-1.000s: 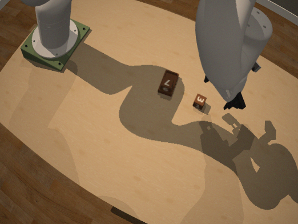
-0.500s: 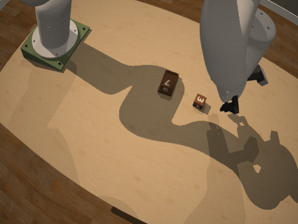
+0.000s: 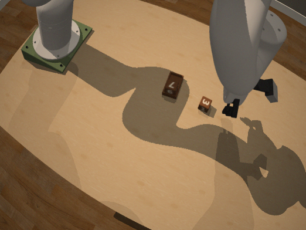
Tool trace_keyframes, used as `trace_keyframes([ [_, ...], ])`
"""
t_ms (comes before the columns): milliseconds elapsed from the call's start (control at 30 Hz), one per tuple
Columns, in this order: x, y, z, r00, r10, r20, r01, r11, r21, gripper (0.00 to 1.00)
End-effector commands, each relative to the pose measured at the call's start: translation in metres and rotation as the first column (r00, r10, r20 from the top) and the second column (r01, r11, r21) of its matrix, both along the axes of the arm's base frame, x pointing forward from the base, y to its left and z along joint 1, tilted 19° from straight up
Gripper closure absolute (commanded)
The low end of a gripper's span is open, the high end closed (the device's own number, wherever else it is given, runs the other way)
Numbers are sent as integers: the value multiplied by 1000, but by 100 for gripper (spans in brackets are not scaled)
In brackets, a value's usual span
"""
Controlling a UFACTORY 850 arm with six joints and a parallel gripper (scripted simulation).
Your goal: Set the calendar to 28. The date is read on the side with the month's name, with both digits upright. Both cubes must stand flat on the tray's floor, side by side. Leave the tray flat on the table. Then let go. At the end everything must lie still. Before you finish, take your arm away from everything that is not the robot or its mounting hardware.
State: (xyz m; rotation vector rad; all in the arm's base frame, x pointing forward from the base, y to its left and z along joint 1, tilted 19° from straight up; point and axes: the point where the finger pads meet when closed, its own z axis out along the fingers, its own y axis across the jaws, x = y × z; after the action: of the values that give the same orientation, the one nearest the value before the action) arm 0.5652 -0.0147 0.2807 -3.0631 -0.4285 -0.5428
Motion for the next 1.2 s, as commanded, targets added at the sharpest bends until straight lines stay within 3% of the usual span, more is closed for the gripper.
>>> trace_keyframes([
  [0, 2, 0, 2, 994, -112, -14, 112, 994, 3, 0],
  [267, 5, 0, 3, 959, -283, -28, 284, 957, 62, 0],
  [700, 6, 0, 1, 951, -306, -31, 308, 949, 70, 0],
  [1167, 21, 1, -42, 952, -306, -31, 307, 949, 70, 0],
])
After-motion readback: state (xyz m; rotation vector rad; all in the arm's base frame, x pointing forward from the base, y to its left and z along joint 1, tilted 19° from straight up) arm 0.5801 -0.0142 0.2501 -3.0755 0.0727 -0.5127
